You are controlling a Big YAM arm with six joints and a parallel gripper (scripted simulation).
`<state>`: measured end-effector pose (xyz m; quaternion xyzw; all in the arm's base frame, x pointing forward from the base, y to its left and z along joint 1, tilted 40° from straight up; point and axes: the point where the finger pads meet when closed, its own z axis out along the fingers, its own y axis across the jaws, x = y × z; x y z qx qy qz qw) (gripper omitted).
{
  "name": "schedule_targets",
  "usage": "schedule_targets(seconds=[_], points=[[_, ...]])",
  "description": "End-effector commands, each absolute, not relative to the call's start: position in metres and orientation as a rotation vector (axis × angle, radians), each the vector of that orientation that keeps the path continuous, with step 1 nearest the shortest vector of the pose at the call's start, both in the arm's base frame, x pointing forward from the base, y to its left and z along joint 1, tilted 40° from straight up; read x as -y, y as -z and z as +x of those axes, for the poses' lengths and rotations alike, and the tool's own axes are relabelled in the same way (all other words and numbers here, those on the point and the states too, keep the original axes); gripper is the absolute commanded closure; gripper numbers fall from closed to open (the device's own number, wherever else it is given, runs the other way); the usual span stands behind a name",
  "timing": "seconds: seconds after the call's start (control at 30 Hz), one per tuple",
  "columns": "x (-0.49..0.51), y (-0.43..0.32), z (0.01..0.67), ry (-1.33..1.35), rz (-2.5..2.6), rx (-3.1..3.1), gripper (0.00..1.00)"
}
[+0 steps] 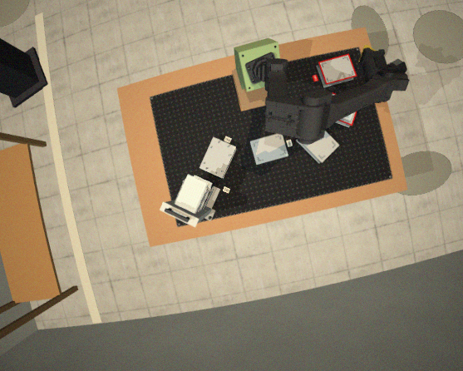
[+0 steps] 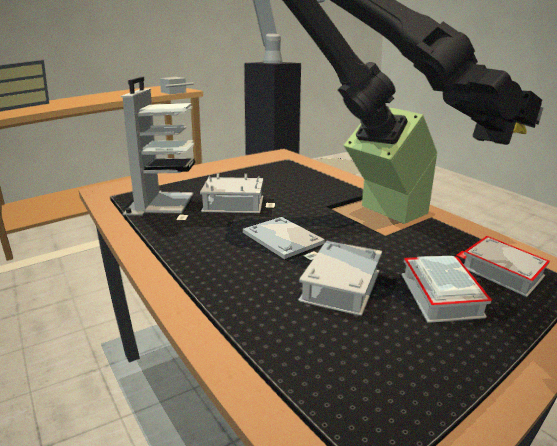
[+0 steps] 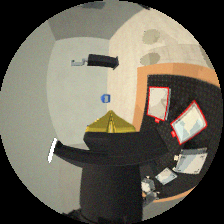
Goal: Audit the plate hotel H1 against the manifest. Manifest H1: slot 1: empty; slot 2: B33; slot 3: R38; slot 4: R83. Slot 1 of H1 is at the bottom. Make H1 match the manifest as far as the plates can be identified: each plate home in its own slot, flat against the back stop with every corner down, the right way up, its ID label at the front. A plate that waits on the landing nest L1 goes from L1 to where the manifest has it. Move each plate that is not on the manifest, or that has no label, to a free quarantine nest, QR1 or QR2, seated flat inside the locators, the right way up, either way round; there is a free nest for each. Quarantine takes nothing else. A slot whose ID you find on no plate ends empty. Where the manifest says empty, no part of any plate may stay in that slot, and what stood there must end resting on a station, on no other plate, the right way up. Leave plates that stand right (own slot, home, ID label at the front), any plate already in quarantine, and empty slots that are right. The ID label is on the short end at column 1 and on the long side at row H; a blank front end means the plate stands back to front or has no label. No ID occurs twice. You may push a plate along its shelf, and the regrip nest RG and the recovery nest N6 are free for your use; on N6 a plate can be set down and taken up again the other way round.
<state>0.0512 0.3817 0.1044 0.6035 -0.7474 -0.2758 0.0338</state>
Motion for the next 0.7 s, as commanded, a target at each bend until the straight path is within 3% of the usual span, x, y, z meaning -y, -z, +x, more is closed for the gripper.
schedule_targets(seconds=[0.0, 0.67], points=[[-0.394, -0.128, 0.070, 0.898, 1.910, 2.300, 1.00], [-0.364, -0.149, 0.122, 0.906, 1.782, 2.562, 1.00]])
